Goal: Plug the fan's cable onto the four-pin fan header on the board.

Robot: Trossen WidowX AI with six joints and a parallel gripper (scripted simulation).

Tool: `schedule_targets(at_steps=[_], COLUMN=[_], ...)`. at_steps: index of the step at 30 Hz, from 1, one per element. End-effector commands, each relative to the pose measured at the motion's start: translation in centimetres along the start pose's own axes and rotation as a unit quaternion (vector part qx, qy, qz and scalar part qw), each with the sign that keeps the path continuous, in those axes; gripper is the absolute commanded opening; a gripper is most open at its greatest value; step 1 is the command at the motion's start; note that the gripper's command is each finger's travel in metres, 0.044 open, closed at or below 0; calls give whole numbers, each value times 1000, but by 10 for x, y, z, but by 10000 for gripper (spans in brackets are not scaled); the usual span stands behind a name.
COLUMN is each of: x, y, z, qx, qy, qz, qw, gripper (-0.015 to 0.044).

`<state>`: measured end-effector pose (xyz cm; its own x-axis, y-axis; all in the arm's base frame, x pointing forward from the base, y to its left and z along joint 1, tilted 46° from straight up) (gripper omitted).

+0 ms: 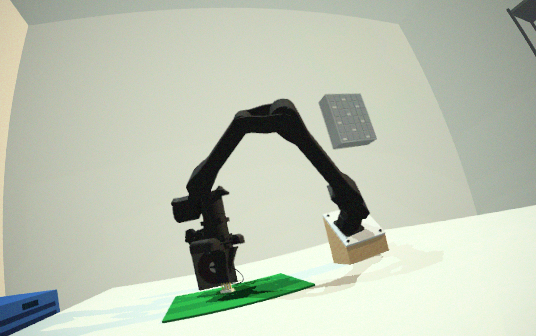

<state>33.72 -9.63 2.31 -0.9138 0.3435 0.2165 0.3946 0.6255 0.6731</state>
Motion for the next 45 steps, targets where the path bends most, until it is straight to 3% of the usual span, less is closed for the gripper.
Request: schedule_targets(at_steps=[1,45], x=[1,0], y=[0,0], z=[2,17], qx=[-3,-3], qy=[0,0], qz=[2,2], qw=[1000,1000], gripper=[0,0])
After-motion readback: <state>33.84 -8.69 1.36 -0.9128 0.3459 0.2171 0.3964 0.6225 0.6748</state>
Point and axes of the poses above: the point midway between the two fingers, 35 mm back from their tips, its own z axis out along the fingers, its own y axis across the jaws, x = y × z, the point moved 7 cm from there along -z, back along the fingers, and after that the axes turned 11 degrees about -z, right-handed, at the moved point
